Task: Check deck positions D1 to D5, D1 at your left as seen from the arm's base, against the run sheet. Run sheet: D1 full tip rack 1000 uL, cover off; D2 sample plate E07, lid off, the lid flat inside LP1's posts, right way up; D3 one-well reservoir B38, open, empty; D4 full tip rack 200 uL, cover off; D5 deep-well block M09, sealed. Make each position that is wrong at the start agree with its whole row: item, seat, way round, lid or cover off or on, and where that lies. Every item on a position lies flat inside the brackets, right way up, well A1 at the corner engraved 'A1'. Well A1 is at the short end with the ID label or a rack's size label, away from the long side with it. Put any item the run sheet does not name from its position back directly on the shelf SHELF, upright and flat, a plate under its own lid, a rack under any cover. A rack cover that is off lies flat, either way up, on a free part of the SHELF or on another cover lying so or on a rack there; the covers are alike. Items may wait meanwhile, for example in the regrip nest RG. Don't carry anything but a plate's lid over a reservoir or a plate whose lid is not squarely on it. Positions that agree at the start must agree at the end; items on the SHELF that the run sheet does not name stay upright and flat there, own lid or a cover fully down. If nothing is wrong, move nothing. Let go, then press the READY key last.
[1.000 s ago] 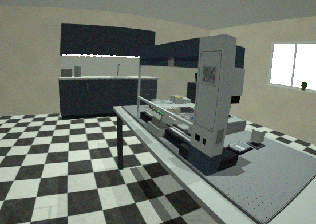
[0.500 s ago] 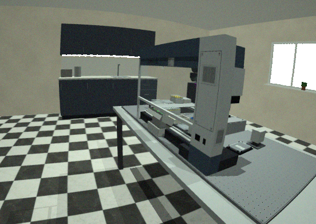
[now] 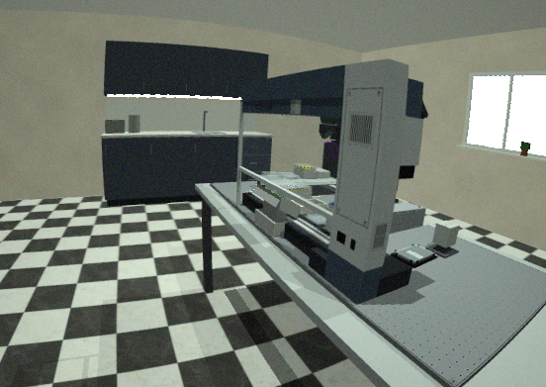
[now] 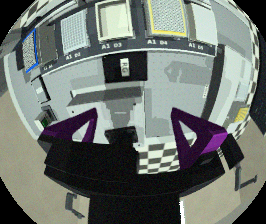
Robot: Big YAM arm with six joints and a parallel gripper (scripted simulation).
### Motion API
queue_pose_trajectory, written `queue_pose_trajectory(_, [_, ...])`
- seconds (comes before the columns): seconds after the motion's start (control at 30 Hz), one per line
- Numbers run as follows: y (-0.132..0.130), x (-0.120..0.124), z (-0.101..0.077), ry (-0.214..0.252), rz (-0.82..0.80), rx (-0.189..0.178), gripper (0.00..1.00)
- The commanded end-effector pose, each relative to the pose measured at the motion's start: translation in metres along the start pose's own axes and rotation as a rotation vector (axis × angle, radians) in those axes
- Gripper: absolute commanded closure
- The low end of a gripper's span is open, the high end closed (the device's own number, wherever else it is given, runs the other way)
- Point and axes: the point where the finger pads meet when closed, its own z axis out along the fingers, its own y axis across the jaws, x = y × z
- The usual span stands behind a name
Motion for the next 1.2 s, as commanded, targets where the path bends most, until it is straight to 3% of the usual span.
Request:
queue_pose_trajectory(0.0, [-0.013, -0.023, -0.021, -0.067, -0.046, 0.004, 0.0])
queue_pose_trajectory(0.03, [-0.011, -0.017, -0.012, -0.045, -0.048, 0.0, 0.0])
queue_pose_trajectory(0.13, [-0.007, -0.015, -0.011, -0.036, -0.065, -0.002, 0.0])
queue_pose_trajectory(0.2, [-0.024, -0.025, -0.022, -0.069, -0.082, 0.01, 0.0])
queue_pose_trajectory(0.63, [-0.094, -0.029, -0.022, -0.064, -0.082, 0.024, 0.0])
queue_pose_trajectory(0.8, [-0.102, -0.029, -0.021, -0.063, -0.083, 0.025, 0.0])
queue_pose_trajectory(1.17, [-0.089, -0.088, -0.021, -0.067, -0.084, 0.022, 0.0])
